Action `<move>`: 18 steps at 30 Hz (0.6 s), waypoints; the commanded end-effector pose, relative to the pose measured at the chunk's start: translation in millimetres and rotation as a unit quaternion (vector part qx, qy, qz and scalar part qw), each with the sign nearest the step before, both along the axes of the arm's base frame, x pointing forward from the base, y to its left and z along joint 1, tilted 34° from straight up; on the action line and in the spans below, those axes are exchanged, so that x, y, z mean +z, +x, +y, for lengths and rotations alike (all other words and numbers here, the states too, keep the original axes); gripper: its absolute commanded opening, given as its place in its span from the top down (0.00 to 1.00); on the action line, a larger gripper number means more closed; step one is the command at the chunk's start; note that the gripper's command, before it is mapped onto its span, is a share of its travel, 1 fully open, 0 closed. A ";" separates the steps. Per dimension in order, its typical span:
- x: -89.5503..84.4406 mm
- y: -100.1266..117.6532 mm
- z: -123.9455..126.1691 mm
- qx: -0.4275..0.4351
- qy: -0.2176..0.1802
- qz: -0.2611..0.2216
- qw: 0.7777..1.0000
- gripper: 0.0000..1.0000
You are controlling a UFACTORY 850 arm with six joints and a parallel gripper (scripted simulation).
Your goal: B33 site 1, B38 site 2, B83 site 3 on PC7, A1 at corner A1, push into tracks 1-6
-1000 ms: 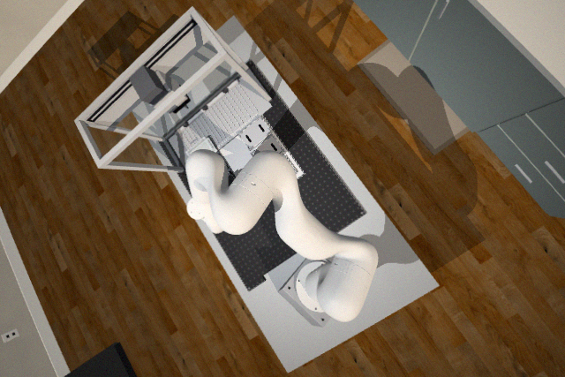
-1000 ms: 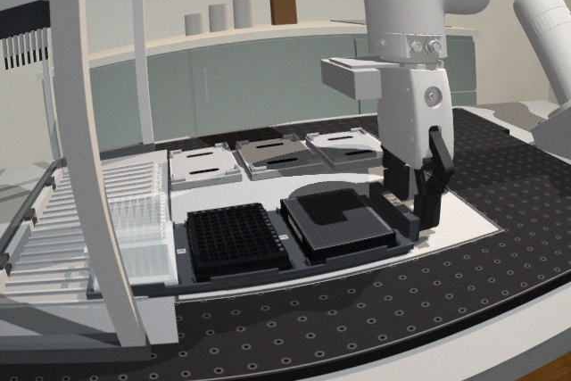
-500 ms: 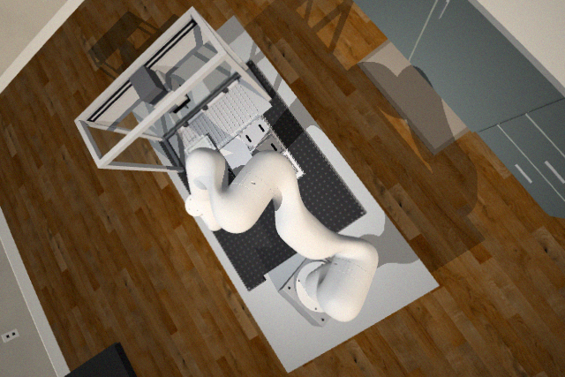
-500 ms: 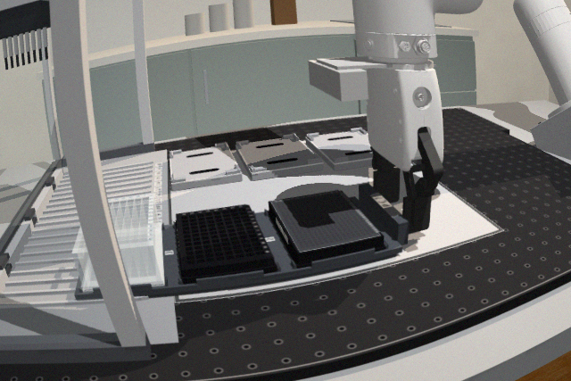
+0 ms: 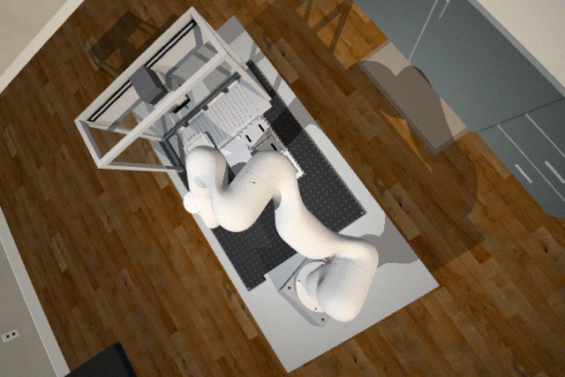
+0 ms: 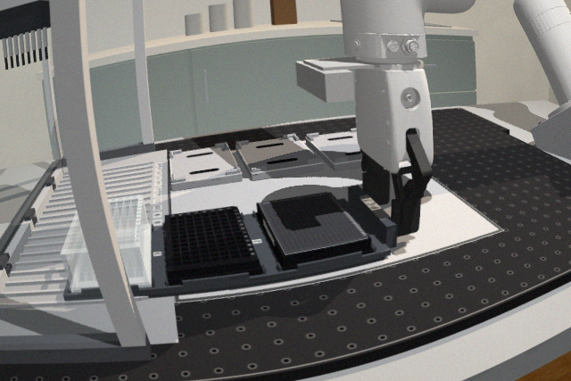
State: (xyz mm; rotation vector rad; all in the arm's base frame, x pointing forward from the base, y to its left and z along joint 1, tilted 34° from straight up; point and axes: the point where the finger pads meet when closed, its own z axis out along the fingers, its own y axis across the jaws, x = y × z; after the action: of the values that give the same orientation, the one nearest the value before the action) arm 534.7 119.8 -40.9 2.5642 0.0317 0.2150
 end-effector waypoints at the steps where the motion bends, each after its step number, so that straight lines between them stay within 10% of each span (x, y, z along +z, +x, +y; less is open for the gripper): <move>1: 1.1 4.0 1.0 0.000 0.000 -0.001 1.000 0.18; 18: 3.4 18.8 2.0 0.000 0.000 -0.001 1.000 0.18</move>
State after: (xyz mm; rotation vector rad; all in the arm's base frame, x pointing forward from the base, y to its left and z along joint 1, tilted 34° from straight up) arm 550.5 120.9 -38.5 2.5641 0.0316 0.2150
